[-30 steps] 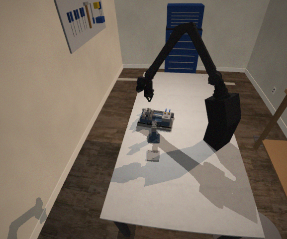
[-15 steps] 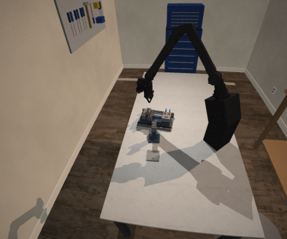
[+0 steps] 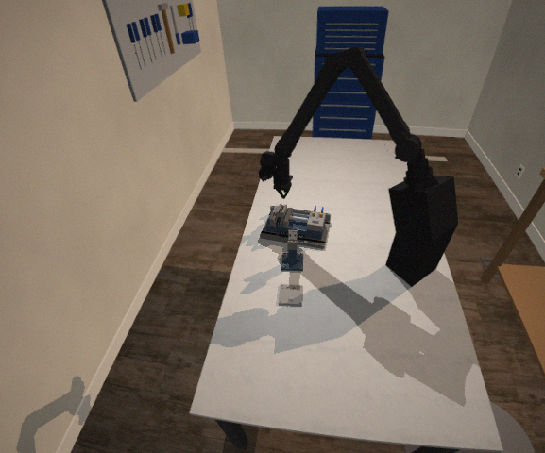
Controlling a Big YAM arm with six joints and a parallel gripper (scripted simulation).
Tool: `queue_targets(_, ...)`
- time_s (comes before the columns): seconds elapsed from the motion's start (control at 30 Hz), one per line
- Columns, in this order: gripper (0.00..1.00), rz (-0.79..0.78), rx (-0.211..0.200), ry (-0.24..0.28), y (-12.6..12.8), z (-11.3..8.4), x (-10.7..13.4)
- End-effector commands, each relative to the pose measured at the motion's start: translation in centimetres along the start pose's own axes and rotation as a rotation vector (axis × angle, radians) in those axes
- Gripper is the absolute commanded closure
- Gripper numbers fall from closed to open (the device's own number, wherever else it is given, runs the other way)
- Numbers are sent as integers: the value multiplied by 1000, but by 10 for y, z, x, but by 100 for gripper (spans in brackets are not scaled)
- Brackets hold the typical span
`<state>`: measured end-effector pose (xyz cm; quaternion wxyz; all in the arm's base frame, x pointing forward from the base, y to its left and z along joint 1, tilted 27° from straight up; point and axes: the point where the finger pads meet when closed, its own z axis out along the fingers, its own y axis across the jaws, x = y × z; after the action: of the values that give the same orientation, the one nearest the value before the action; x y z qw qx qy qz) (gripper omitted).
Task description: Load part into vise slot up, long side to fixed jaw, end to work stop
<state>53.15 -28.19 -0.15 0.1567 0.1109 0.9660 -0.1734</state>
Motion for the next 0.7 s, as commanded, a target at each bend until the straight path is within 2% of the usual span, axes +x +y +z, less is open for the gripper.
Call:
queue_targets(0.0,100,0,6,-22,-7,11,-13)
queue_targets(0.67,100,-3,3,-15,-5,24,-10)
